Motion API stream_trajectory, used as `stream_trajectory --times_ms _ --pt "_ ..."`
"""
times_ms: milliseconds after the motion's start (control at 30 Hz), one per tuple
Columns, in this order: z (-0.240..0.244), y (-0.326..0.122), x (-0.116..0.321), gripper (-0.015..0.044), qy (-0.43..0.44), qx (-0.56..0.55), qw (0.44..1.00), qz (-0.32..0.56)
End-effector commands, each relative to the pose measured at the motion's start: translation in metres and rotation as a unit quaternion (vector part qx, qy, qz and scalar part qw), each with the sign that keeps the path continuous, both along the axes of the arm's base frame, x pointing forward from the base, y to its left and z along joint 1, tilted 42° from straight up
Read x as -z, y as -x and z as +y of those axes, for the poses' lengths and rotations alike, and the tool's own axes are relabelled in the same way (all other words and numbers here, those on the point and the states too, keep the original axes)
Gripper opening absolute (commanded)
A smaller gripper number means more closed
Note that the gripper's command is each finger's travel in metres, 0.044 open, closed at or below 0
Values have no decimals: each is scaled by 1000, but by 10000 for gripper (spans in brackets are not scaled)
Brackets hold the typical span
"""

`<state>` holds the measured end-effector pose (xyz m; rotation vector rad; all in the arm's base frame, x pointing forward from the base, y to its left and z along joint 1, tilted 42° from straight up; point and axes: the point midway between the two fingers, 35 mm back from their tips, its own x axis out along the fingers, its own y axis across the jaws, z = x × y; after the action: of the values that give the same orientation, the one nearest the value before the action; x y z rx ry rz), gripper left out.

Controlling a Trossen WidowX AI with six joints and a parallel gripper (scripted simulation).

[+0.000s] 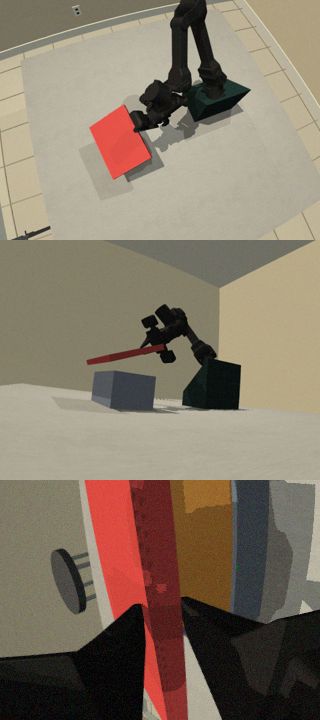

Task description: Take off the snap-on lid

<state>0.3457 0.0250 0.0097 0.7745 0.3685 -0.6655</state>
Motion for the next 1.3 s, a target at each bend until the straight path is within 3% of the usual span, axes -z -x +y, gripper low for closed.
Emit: stream_trajectory --times_ms 0,1267 --pt "6 -3 -8 0 -5 0 1000 -8" --pt "38 -4 -43 0 -6 0 1000 -7"
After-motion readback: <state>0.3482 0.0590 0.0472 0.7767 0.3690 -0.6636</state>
